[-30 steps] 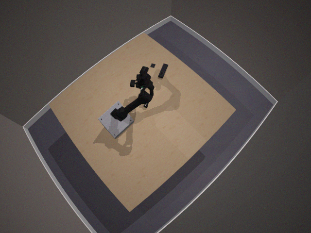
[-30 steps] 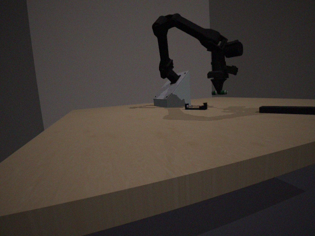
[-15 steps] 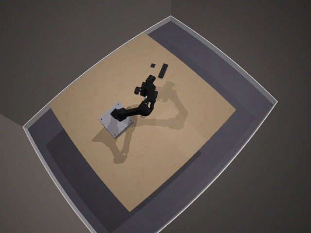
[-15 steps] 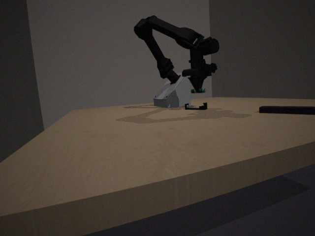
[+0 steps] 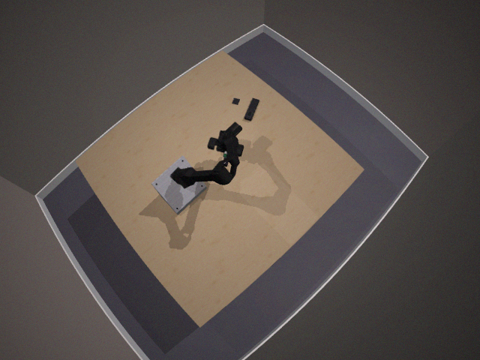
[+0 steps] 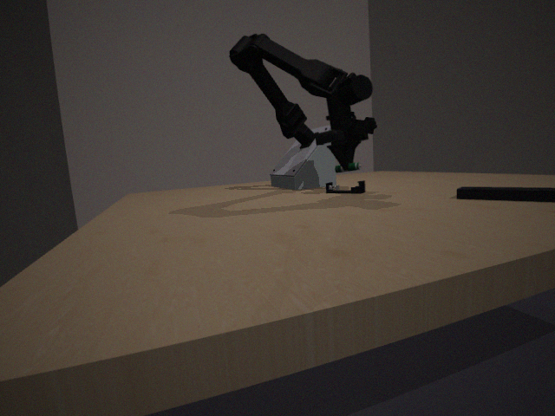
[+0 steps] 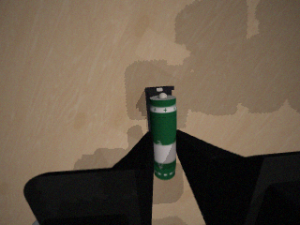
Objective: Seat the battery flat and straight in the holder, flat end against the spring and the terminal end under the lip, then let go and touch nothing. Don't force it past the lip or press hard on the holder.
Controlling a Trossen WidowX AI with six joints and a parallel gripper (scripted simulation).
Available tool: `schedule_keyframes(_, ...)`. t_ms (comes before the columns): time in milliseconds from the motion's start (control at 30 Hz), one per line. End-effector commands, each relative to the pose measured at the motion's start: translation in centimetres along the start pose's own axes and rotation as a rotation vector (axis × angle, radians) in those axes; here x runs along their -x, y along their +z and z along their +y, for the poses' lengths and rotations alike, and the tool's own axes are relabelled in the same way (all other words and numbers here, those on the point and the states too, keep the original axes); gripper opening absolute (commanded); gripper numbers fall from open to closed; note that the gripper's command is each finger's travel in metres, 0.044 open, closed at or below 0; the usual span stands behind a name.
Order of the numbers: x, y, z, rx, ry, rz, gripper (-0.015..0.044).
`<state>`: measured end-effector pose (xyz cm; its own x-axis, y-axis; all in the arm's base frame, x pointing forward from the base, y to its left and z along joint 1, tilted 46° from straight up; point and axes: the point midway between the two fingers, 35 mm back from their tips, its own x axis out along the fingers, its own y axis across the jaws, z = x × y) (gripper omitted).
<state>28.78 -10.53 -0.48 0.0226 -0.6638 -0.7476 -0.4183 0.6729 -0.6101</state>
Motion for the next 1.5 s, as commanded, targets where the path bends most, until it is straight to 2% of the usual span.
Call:
schedule_keyframes(0,-0.8,0.0,0.1,0.008,0.008,-0.053,0.0059)
schedule_keyframes(1467,-3.7,-1.3,-0.4,0.036,0.041,-0.419,0.0059)
